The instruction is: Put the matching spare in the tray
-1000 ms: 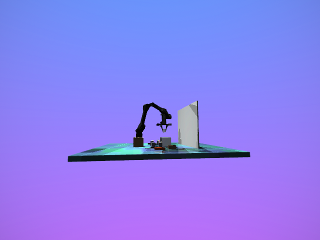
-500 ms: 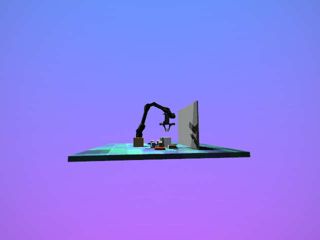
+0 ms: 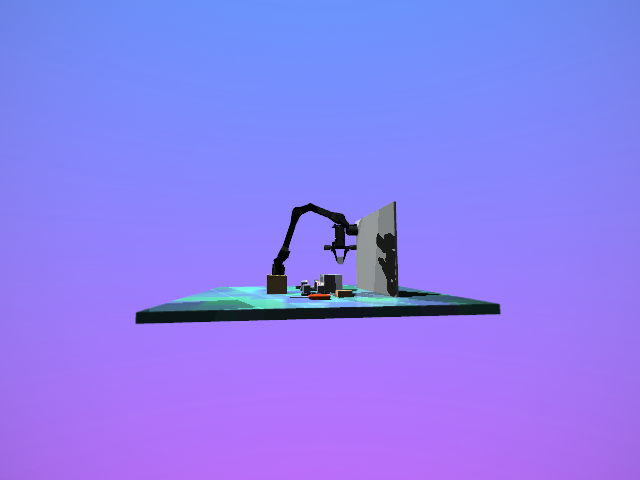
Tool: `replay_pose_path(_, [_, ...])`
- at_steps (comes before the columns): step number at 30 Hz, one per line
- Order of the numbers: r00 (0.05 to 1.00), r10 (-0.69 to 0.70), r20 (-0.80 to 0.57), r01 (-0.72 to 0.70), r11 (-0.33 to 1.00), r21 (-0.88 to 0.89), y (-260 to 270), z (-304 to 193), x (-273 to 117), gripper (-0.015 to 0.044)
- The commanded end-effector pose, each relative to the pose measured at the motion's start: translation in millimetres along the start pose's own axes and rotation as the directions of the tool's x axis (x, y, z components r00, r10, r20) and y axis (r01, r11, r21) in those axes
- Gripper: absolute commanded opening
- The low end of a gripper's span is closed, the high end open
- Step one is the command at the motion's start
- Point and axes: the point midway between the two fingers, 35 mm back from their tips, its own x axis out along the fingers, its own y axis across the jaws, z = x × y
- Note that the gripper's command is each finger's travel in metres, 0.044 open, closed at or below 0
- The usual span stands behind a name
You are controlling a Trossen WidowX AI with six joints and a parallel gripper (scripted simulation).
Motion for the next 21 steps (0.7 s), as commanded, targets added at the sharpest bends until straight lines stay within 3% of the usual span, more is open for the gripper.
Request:
replay_pose_path(1, [1.000, -0.004, 0.002, 0.004, 1.000, 0.006, -6, -19, -1, 0.0000])
replay_pose_path(21, [1.000, -0.001, -0.007, 0.001, 1.000, -0.009, -13, -137, -1, 0.0000])
